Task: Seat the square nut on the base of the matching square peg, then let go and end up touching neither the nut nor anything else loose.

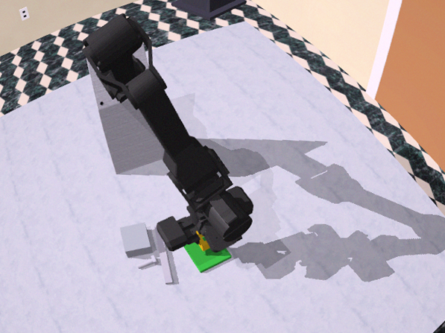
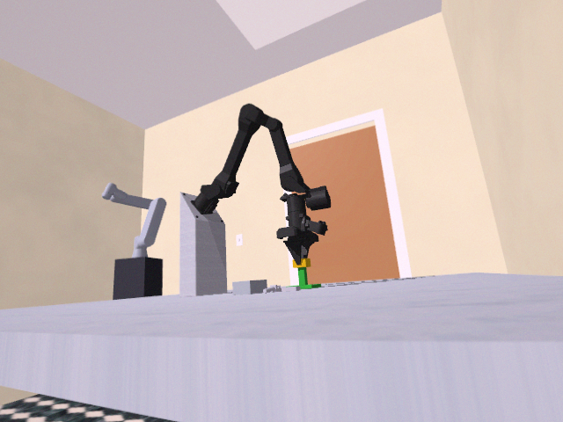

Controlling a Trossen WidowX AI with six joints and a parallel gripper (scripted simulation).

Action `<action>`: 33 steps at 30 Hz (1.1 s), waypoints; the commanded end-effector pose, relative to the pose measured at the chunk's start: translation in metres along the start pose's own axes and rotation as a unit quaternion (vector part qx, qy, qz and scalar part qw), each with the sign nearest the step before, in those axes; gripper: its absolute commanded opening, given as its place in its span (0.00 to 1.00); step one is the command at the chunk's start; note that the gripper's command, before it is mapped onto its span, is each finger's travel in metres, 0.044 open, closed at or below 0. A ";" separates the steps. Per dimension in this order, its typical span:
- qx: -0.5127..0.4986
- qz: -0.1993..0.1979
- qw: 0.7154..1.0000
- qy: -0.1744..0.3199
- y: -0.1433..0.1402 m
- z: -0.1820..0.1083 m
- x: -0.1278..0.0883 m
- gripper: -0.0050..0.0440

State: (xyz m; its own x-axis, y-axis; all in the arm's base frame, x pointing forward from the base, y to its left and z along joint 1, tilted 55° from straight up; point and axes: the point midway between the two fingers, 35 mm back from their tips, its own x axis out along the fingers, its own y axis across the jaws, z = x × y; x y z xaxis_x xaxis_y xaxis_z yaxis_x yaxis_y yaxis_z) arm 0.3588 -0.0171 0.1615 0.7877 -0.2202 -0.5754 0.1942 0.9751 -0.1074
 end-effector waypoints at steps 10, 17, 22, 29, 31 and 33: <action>-0.001 0.002 1.000 0.001 0.000 -0.001 0.003 0.10; -0.001 0.002 1.000 0.001 0.000 -0.001 0.005 0.10; -0.001 0.002 1.000 0.001 0.001 0.000 0.008 0.10; -0.001 0.002 1.000 0.001 0.001 0.000 0.011 0.10; -0.001 0.002 1.000 0.001 0.001 0.000 0.012 0.10; -0.001 0.002 1.000 0.001 0.001 0.000 0.014 0.10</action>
State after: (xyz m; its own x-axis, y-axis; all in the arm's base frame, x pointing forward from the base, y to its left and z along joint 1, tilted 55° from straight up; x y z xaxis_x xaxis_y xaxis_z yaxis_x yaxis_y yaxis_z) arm 0.3666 -0.0196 0.1566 0.7888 -0.2215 -0.5733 0.1959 0.9748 -0.1071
